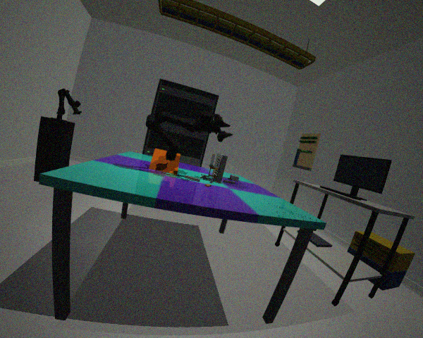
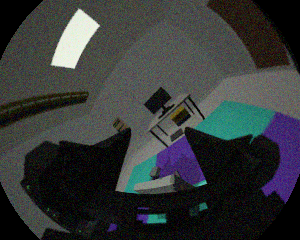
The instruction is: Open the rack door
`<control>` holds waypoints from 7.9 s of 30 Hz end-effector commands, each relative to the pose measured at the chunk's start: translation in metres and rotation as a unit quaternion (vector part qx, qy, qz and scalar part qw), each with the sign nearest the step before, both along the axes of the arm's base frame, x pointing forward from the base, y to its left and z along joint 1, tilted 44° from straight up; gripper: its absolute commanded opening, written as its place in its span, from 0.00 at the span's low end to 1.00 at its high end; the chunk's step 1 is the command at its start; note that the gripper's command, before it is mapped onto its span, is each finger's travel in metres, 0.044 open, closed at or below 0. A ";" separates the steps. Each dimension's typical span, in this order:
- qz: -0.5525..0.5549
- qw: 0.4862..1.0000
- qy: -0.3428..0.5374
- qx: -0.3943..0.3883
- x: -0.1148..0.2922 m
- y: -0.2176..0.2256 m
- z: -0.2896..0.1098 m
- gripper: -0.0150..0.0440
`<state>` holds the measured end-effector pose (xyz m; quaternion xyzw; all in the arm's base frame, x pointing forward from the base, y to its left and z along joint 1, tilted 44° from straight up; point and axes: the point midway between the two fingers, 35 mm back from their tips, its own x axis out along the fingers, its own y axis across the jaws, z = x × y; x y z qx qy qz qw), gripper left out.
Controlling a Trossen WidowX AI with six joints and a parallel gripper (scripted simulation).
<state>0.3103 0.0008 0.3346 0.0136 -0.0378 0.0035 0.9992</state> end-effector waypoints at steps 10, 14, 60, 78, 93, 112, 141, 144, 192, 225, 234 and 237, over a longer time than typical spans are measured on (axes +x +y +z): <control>-0.021 0.991 0.129 0.042 0.027 0.004 -0.040 0.75; -0.035 0.980 0.188 0.055 0.036 0.007 -0.060 0.75; -0.298 0.702 0.635 -0.120 0.011 0.029 -0.200 0.75; -0.342 0.639 0.660 -0.200 0.004 0.028 -0.204 0.75; -0.339 0.631 0.670 -0.194 0.004 0.011 -0.222 0.75; -0.334 0.622 0.683 -0.188 0.002 -0.011 -0.243 0.75; -0.333 0.620 0.686 -0.186 0.000 -0.017 -0.249 0.29; -0.343 0.623 0.681 -0.175 0.000 -0.017 -0.249 0.29; -0.714 0.524 0.136 0.444 0.000 -0.018 -0.250 0.29; -0.609 0.639 0.435 0.177 0.000 -0.018 -0.250 0.75; -0.508 0.653 0.561 0.024 0.000 -0.017 -0.249 0.75; -0.469 0.651 0.597 -0.028 0.000 -0.017 -0.249 0.75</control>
